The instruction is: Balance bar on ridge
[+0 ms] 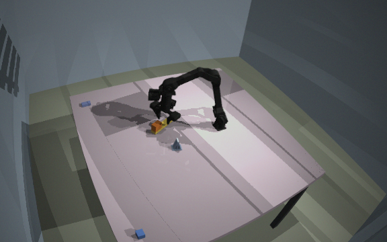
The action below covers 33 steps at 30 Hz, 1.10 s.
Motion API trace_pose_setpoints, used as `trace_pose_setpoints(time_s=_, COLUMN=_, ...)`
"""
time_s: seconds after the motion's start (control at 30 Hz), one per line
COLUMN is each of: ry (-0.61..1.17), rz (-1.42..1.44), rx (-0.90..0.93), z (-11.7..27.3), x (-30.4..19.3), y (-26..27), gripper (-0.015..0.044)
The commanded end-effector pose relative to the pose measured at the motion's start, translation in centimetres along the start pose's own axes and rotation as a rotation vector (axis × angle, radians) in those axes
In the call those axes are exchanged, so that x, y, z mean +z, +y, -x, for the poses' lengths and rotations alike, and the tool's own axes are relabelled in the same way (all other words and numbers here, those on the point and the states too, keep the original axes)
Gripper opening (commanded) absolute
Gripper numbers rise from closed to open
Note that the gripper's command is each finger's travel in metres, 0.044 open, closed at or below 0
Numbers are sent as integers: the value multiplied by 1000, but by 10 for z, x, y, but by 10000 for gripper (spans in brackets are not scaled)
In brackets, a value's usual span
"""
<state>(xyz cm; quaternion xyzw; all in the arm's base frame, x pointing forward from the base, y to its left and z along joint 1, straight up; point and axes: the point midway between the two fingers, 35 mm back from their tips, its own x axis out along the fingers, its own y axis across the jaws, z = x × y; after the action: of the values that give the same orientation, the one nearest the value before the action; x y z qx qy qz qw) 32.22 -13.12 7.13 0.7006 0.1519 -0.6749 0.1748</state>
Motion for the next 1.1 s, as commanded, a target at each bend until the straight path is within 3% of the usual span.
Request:
trace_pose_setpoints(time_s=0.0, ry=-5, rz=-4, rx=-14, z=-10, x=1, y=-2, gripper=315)
trace_pose_setpoints(time_s=0.8, ry=-5, rz=-4, rx=-14, z=-20, x=1, y=-2, gripper=315)
trace_pose_setpoints(time_s=1.0, ry=-7, rz=0, rx=-8, z=-19, x=1, y=-2, gripper=157)
trace_pose_setpoints(time_s=1.07, ry=-7, rz=0, rx=-8, z=-19, x=1, y=-2, gripper=144)
